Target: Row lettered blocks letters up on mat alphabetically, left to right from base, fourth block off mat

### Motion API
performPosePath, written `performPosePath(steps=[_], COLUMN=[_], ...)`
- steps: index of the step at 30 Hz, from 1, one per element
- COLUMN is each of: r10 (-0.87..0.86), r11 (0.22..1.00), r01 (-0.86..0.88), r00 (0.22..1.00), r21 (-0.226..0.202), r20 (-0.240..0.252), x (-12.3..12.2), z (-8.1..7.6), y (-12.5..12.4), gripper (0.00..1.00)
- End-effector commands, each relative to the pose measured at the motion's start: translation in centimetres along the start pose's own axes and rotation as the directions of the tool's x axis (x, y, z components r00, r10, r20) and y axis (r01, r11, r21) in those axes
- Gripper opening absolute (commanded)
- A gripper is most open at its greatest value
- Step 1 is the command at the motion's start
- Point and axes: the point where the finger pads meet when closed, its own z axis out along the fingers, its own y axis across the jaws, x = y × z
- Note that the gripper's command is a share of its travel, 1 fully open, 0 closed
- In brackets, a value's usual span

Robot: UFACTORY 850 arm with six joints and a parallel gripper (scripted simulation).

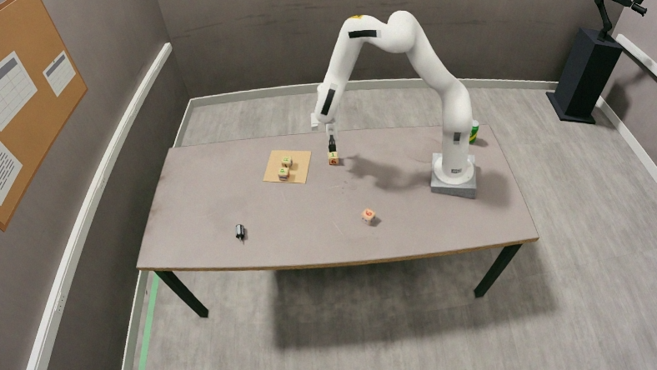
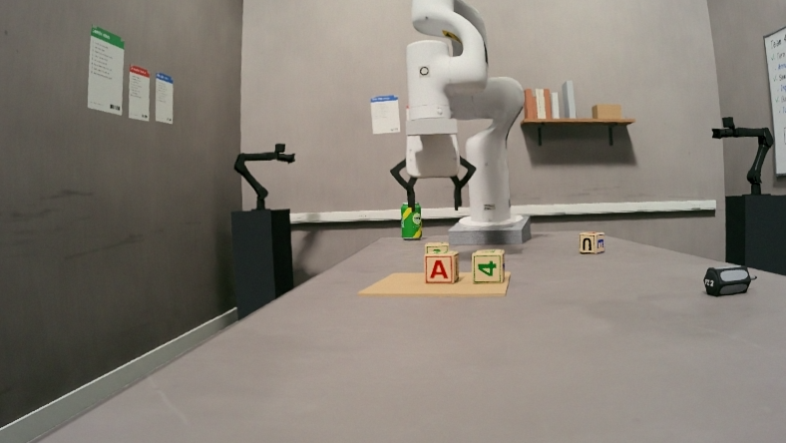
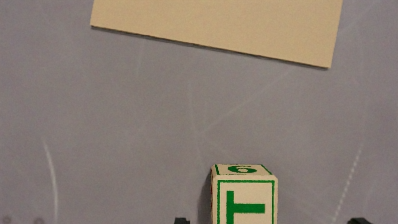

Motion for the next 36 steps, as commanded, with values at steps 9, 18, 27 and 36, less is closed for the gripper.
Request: performPosePath(steps=[9, 18, 27, 36], r10=[0.003, 0.003, 0.003, 0.003], r11=[1.000, 1.000, 1.000, 1.000], r01=[-0.003, -0.003, -0.003, -0.003], r00=[1.000, 1.000, 1.000, 1.000], r21=[-0.001, -0.001, -0.001, -0.001], r20=[-0.002, -0.002, -0.002, -0.002], x=[0.0, 0.0, 0.0, -0.1], z=[1.7, 3.1, 4.1, 4.7], y=[0.0, -0.1, -0.1, -0.1], gripper=[0.87, 0.87, 0.87, 0.87])
